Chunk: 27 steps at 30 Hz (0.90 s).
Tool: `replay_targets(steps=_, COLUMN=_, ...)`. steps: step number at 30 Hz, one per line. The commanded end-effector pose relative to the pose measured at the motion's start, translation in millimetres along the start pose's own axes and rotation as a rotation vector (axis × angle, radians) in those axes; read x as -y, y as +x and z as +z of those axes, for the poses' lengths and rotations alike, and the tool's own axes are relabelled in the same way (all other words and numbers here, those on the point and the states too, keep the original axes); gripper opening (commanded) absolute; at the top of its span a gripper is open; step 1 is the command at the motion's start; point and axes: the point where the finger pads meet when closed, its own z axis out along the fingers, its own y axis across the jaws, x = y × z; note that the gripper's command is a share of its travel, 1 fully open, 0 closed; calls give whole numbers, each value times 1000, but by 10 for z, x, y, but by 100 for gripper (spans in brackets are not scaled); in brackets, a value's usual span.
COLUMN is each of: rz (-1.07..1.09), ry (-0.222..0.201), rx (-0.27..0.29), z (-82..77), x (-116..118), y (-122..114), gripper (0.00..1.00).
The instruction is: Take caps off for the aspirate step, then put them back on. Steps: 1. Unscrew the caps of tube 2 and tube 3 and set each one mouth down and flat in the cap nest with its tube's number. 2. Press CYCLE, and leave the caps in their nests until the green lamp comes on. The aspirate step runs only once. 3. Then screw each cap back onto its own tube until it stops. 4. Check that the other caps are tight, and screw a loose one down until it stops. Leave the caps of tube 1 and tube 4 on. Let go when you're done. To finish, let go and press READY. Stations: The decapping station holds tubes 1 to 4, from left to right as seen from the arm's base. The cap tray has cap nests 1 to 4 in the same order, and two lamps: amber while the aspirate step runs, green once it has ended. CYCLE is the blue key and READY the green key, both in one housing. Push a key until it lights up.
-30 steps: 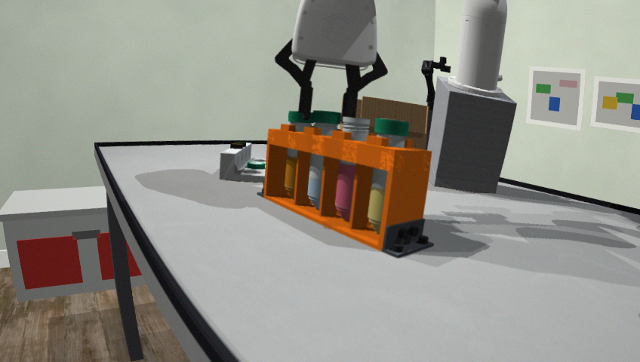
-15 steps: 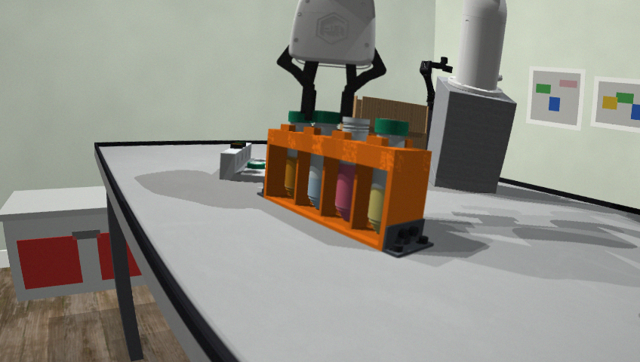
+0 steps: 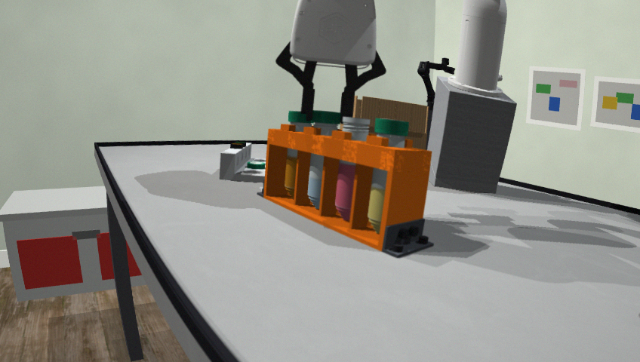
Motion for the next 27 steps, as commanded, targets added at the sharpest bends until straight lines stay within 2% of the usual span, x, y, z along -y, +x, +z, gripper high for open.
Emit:
replay_targets(steps=1, rz=-165, ry=4, rx=8, z=-8, x=16, y=0, gripper=0)
replay_targets(steps=15, rz=-829, ry=6, rx=4, z=-10, x=15, y=1, gripper=0)
replay_targets(steps=17, rz=-829, ry=6, rx=4, z=-10, x=15, y=1, gripper=0)
replay_targets(steps=27, rz=-1320, ry=7, rx=1, z=-10, x=15, y=2, gripper=0)
